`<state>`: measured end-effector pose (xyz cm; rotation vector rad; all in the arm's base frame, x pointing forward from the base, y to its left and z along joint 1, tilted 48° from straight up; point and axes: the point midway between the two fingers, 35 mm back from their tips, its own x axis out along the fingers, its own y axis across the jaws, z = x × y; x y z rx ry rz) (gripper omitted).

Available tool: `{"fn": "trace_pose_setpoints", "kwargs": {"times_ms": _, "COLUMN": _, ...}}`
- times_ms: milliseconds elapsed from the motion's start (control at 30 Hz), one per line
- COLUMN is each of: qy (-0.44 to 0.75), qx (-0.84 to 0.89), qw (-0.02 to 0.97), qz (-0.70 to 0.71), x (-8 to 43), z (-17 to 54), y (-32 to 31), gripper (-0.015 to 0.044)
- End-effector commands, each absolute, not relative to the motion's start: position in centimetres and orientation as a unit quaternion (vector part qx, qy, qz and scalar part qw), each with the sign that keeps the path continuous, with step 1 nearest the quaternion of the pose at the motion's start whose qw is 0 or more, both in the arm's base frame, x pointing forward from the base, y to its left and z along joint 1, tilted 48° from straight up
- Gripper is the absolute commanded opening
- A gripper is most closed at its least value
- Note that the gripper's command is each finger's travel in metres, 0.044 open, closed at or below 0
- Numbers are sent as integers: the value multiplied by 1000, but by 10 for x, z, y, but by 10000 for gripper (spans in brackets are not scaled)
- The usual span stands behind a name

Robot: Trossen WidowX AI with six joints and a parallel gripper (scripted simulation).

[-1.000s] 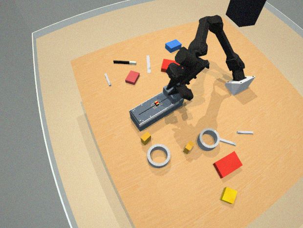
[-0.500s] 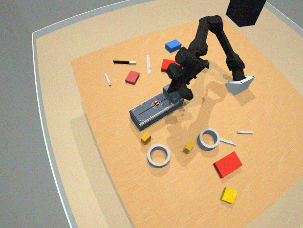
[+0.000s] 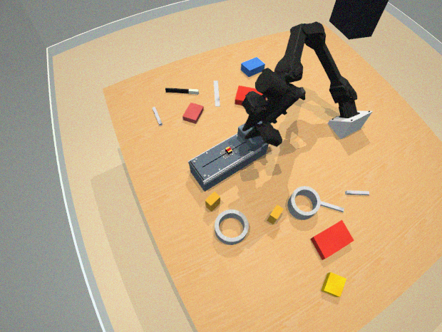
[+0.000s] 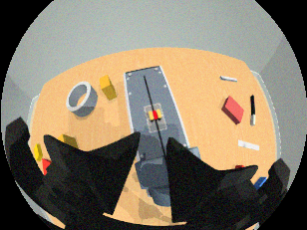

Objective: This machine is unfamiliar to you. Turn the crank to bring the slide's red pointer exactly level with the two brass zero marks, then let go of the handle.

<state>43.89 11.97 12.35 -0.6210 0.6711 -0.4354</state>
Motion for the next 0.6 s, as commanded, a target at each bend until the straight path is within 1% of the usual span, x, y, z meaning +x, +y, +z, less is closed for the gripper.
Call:
{"fn": "trace_pose_setpoints", "kwargs": {"times_ms": 0, "qy": 321, "qx": -298, "qw": 874, "qz": -209, "x": 439, "z": 124, "y": 119, "gripper": 236}}
{"fn": "trace_pose_setpoints", "kwargs": {"times_ms": 233, "qy": 321, "qx": -298, "qw": 874, "qz": -209, "x": 439, "z": 124, "y": 119, "gripper": 420}}
{"fn": "trace_pose_setpoints", "kwargs": {"times_ms": 267, "qy": 321, "qx": -298, "qw": 874, "qz": -209, "x": 439, "z": 124, "y": 119, "gripper": 440}}
{"fn": "trace_pose_setpoints", "kwargs": {"times_ms": 300, "qy": 321, "qx": -298, "qw": 874, "qz": -209, "x": 439, "z": 124, "y": 119, "gripper": 440}}
{"fn": "trace_pose_setpoints", "kwargs": {"times_ms": 567, "qy": 321, "qx": -298, "qw": 874, "qz": -209, "x": 439, "z": 124, "y": 119, "gripper": 230}}
